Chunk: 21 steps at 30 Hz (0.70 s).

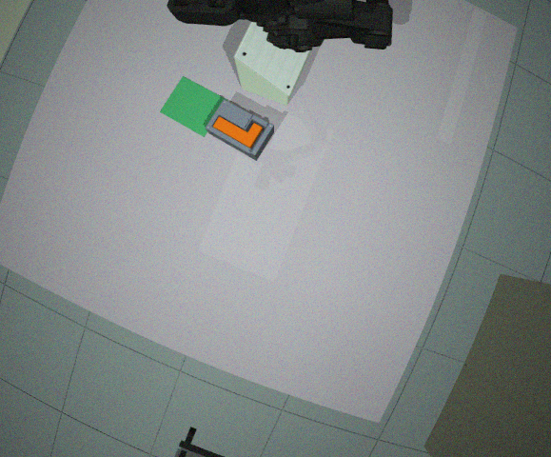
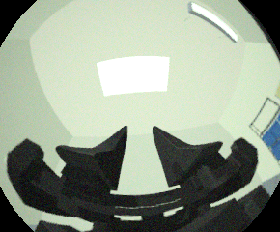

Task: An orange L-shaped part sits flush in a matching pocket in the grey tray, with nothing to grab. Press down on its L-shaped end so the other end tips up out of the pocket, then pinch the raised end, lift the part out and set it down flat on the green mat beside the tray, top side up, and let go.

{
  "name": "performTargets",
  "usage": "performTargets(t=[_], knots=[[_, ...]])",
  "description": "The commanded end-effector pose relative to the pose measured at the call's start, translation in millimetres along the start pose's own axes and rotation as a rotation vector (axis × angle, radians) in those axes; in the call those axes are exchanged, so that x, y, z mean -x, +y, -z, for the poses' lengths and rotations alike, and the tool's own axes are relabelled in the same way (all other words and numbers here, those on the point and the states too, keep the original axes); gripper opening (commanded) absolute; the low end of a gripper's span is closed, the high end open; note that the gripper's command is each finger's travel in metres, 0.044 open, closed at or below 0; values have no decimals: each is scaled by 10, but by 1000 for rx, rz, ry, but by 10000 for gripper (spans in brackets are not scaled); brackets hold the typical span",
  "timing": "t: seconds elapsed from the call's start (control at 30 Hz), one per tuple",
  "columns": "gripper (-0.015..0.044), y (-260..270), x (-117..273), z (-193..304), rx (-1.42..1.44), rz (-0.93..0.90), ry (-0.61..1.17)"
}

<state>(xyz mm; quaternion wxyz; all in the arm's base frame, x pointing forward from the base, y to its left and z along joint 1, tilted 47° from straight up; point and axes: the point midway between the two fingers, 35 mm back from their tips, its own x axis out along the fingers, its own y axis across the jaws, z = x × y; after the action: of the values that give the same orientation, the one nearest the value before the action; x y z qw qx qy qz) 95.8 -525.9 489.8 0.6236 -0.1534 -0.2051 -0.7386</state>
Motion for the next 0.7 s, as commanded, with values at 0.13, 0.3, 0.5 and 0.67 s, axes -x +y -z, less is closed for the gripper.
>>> performTargets(t=[0.13, 0.3, 0.5, 0.67], knots=[[180, 1032, 782, 1024, 118, -415, 375], [180, 1516, 1585, 1573, 169, -686, 615], [180, 1827, 2762, 2037, 212, -1002, 909], [180, 1834, 3826, 2228, 231, -1248, 1172]])
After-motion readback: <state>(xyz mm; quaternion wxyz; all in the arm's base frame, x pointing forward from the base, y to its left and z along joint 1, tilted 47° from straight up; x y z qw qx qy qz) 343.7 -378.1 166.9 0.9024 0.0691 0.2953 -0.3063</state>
